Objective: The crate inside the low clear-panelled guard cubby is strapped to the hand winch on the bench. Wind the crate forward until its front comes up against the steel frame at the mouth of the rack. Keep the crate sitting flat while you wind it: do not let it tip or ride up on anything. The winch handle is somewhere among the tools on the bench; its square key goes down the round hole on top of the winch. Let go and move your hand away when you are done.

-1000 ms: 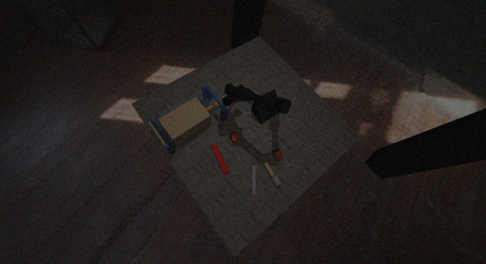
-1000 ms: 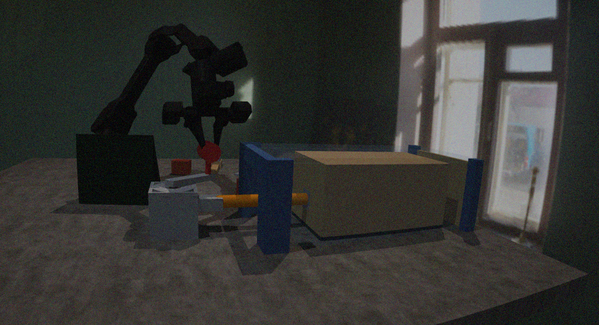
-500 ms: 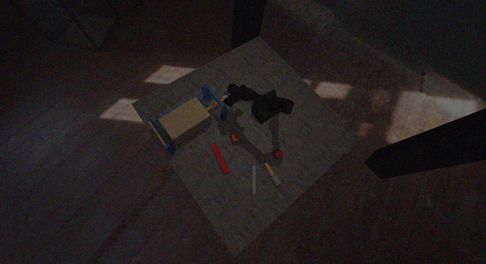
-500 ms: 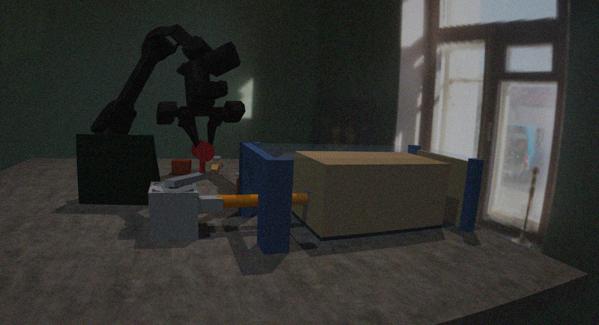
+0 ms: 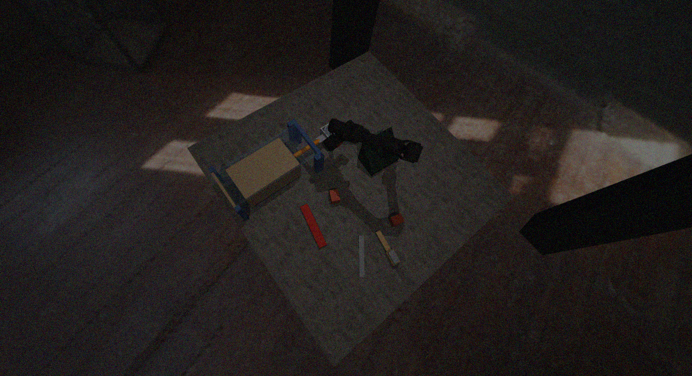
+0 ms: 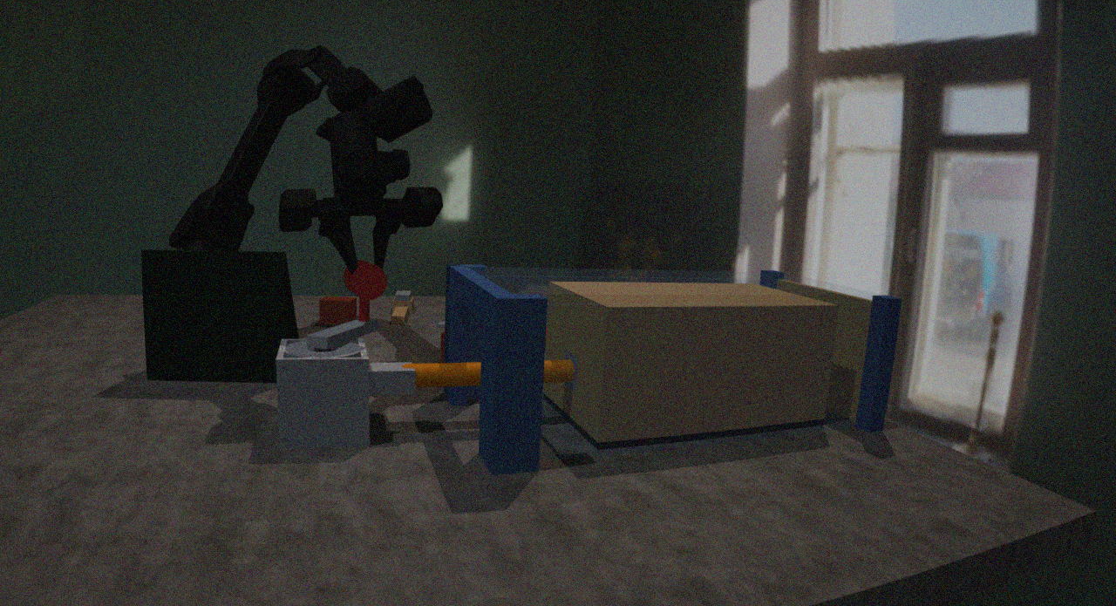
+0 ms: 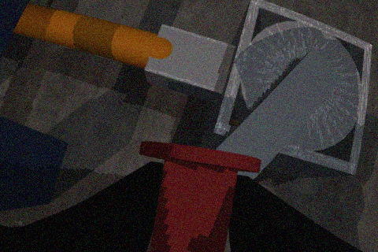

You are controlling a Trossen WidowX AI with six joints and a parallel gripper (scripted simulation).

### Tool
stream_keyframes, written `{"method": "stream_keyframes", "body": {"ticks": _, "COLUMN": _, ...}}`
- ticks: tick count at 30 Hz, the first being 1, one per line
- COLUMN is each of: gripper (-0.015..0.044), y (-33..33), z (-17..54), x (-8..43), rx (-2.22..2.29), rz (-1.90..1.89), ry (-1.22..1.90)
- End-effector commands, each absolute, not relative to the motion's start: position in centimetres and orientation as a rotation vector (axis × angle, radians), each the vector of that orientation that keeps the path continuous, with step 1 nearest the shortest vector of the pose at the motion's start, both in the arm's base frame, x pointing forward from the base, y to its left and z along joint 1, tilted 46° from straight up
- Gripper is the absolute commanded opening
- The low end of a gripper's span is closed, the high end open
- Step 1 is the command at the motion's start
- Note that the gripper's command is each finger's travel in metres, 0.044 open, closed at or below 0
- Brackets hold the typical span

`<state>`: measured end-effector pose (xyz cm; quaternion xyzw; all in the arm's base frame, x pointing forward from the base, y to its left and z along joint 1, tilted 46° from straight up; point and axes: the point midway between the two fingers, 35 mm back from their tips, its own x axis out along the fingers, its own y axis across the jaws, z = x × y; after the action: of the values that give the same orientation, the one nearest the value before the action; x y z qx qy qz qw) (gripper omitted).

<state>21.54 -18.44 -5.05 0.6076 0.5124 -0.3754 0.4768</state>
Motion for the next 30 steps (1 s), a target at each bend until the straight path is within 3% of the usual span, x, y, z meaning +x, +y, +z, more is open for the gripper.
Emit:
{"method": "stream_keyframes", "body": {"ticks": 1, "gripper": 0.0000, "y": -16.3, "z": -6.0, "x": 19.3, "rx": 1.513, "rz": -0.924, "ry": 1.336}}
{"method": "stream_keyframes", "body": {"ticks": 30, "gripper": 0.0000, "y": -15.9, "z": -6.1, "x": 16.2, "rx": 1.513, "rz": -0.926, "ry": 1.337}}
